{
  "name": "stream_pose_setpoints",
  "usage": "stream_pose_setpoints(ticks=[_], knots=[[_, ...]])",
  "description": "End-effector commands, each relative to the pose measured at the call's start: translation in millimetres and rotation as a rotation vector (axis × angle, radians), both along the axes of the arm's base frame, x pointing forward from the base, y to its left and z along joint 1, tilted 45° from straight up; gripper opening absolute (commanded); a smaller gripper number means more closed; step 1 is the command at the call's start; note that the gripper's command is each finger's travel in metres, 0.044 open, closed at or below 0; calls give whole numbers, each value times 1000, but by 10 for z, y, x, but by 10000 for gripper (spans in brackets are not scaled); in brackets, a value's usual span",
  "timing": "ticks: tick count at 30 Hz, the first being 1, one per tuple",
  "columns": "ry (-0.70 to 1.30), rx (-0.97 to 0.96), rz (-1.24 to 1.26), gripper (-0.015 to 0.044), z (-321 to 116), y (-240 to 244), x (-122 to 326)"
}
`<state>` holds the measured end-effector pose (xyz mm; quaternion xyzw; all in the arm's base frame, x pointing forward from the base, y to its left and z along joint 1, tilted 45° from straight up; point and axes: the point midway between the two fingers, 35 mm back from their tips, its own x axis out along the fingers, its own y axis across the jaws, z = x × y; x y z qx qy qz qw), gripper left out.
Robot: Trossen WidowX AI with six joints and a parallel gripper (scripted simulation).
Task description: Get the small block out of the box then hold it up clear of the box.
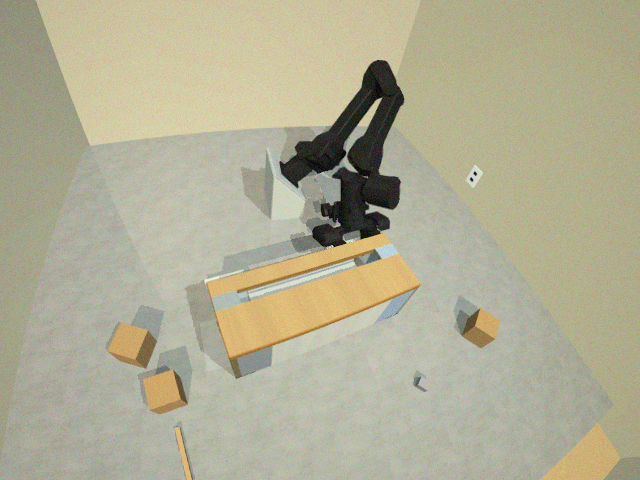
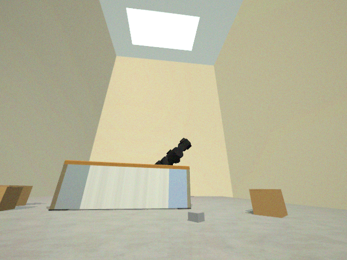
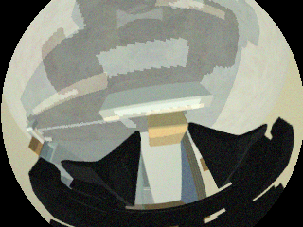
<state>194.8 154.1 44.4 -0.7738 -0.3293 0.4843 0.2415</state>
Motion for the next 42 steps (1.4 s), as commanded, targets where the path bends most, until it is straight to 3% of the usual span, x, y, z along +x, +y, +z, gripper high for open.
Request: stream_pose_setpoints(ticks=[1,9,12,14,35,42], knots=[[6,1,-7,285,-47,24,-20],[6,1,-7,75,-47,24,-20],[6,1,-7,55,-47,24,-20],[6,-1,-6,3,-34,7,-12],[7,-2,-8,0,399,-418,40],[199,73,-150,0,410,-439,41]])
